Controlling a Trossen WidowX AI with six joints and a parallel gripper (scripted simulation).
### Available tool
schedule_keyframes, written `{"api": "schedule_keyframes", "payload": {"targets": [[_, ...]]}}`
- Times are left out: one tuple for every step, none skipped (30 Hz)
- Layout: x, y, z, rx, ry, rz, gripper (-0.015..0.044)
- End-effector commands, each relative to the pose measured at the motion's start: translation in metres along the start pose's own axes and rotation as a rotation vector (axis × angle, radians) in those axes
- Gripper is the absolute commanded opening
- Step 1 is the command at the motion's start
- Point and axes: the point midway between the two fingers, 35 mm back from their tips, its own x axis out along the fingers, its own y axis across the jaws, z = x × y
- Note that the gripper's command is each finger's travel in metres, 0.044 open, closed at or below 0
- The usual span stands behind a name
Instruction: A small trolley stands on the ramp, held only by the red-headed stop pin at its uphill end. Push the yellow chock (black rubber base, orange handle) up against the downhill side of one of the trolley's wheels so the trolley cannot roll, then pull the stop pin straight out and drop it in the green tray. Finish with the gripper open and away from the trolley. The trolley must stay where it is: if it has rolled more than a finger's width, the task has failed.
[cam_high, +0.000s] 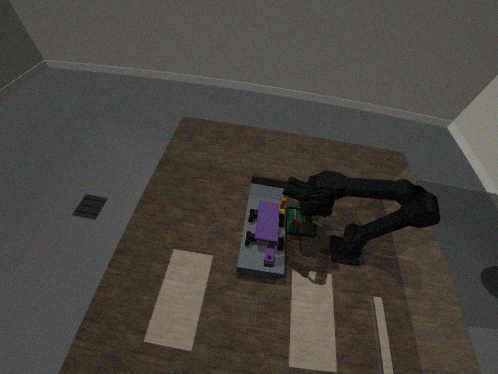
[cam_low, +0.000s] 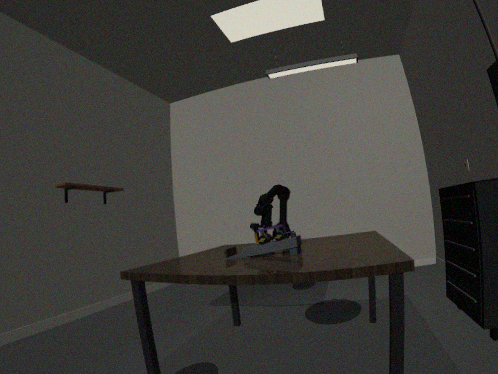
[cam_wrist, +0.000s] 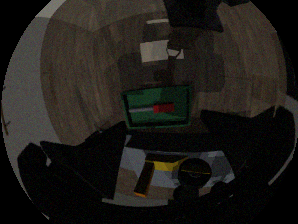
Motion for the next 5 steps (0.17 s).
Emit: {"api": "schedule_keyframes", "payload": {"targets": [[-0.015,0.003,-0.001,0.007,0.016,0.008,0.044],[-0.017,0.004,-0.002,0.007,0.016,0.008,0.044],[-0.02,0.004,-0.002,0.007,0.016,0.008,0.044],[-0.023,0.005,-0.002,0.007,0.016,0.008,0.044],[-0.026,0.005,-0.002,0.007,0.016,0.008,0.044]]}}
